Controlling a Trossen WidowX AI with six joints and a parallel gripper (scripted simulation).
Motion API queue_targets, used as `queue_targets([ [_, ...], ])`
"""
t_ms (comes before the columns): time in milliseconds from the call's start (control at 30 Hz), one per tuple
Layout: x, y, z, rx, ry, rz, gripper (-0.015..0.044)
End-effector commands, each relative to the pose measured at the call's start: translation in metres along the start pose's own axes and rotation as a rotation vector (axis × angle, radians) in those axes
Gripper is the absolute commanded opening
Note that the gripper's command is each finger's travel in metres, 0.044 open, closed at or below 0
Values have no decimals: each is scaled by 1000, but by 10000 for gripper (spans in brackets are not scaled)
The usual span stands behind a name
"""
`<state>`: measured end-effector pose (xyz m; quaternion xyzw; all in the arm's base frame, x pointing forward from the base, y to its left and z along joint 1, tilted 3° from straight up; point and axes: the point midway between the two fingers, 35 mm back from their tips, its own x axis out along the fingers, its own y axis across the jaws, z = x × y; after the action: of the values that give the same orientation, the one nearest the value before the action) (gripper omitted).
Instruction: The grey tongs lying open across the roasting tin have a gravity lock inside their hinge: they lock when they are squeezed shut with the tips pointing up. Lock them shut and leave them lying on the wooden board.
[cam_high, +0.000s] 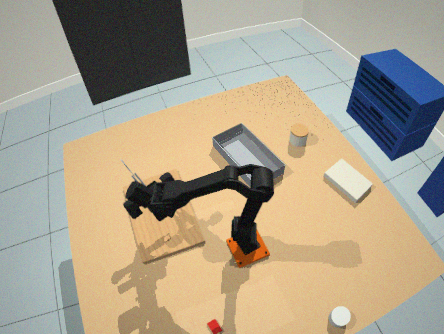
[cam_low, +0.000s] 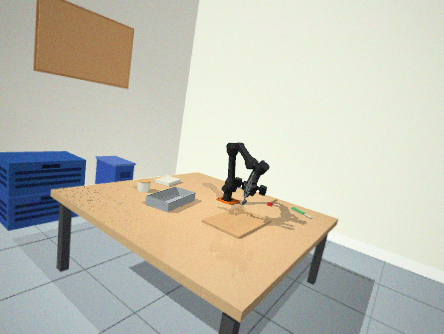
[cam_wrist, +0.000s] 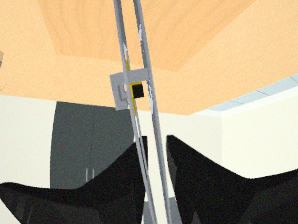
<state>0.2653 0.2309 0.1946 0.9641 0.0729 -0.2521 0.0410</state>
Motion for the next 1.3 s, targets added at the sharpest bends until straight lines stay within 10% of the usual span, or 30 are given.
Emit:
queue_targets([
  [0, -9, 4, -3, 26, 71, 2, -150],
  [1267, -25, 17, 7, 96, 219, 21, -150],
])
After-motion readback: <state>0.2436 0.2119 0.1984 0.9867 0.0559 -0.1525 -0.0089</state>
